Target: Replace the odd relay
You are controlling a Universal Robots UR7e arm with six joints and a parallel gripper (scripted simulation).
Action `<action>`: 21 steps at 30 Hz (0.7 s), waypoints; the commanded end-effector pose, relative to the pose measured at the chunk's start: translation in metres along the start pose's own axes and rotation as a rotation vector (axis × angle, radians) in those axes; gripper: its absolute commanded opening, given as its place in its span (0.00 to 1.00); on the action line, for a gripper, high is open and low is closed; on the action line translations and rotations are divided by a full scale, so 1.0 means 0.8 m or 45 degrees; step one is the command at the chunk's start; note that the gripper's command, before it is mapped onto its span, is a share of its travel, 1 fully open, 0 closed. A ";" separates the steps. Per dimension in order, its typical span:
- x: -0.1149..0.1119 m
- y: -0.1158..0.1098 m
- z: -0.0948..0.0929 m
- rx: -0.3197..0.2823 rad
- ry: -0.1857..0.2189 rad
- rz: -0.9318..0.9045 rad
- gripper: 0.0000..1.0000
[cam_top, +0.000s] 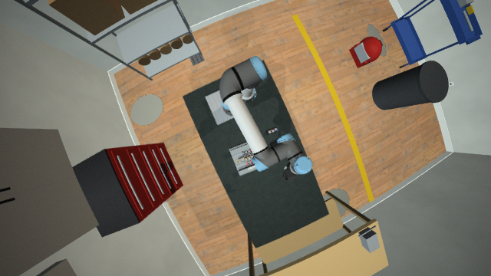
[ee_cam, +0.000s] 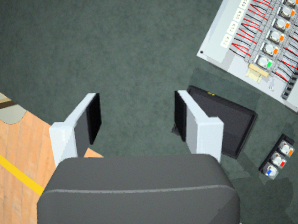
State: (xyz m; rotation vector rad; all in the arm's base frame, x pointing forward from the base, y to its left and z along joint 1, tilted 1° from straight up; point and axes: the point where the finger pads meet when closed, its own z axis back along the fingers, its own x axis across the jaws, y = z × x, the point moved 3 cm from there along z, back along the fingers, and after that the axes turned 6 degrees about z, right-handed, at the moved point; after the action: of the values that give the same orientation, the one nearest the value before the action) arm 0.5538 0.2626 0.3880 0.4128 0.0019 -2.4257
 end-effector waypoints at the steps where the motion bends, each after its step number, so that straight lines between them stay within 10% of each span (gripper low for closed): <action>1: 0.005 0.006 0.013 0.000 0.001 0.000 1.00; 5: 0.028 0.029 0.063 -0.003 -0.003 0.000 1.00; 17: 0.028 0.029 0.063 -0.003 -0.003 0.000 1.00; 21: 0.049 0.050 0.112 -0.002 -0.002 0.000 1.00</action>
State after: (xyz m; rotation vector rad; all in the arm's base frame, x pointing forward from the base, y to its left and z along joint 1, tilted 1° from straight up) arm 0.5349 0.2239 0.4312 0.3989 0.0043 -2.4251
